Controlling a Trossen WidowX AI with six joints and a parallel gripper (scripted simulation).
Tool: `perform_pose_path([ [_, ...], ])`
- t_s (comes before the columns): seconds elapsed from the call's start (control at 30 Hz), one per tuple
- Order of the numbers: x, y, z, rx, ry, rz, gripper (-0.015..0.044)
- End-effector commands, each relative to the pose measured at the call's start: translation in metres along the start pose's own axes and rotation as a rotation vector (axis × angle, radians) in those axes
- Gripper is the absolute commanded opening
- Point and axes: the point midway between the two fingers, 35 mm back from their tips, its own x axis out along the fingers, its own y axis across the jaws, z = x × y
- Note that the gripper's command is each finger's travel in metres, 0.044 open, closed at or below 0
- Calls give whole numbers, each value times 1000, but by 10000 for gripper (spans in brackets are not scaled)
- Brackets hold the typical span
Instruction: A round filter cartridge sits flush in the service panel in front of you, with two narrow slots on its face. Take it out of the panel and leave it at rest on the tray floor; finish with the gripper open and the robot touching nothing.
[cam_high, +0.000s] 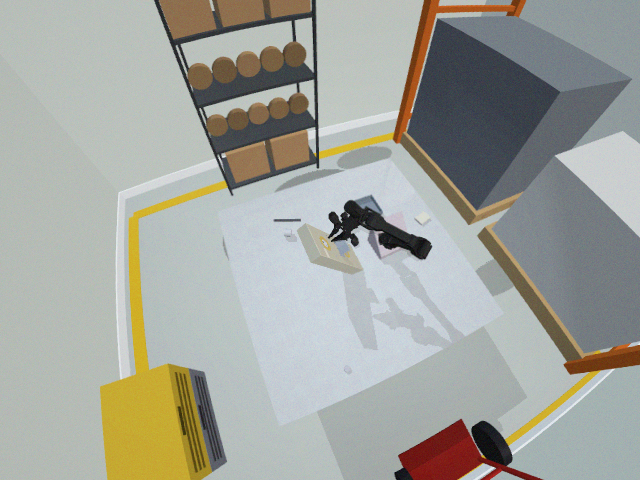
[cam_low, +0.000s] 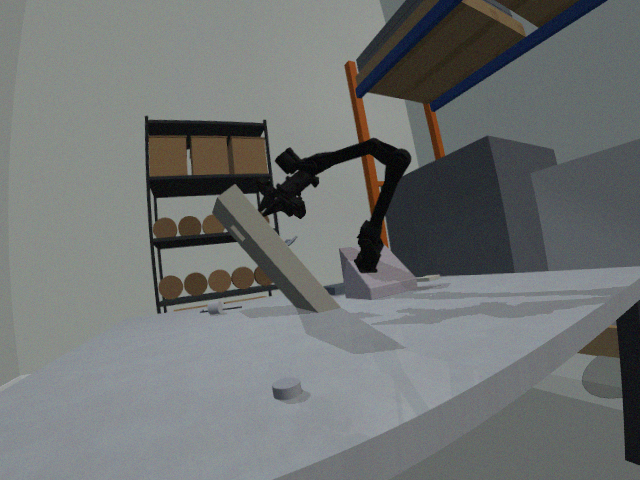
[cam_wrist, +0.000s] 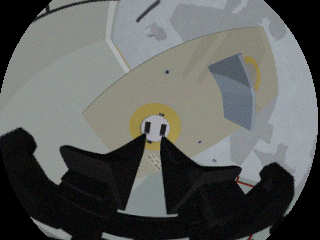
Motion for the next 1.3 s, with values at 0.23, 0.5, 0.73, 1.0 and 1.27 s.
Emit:
perform_pose_path([
  [0.23, 18, -1, -1, 3, 1, 3, 90],
  [0.5, 24, -1, -1, 4, 4, 4, 90],
  [0.73, 24, -1, -1, 4, 4, 4, 90],
  [1.0, 25, 0, -1, 4, 4, 4, 90],
  [1.27, 27, 0, -1, 4, 4, 4, 90],
])
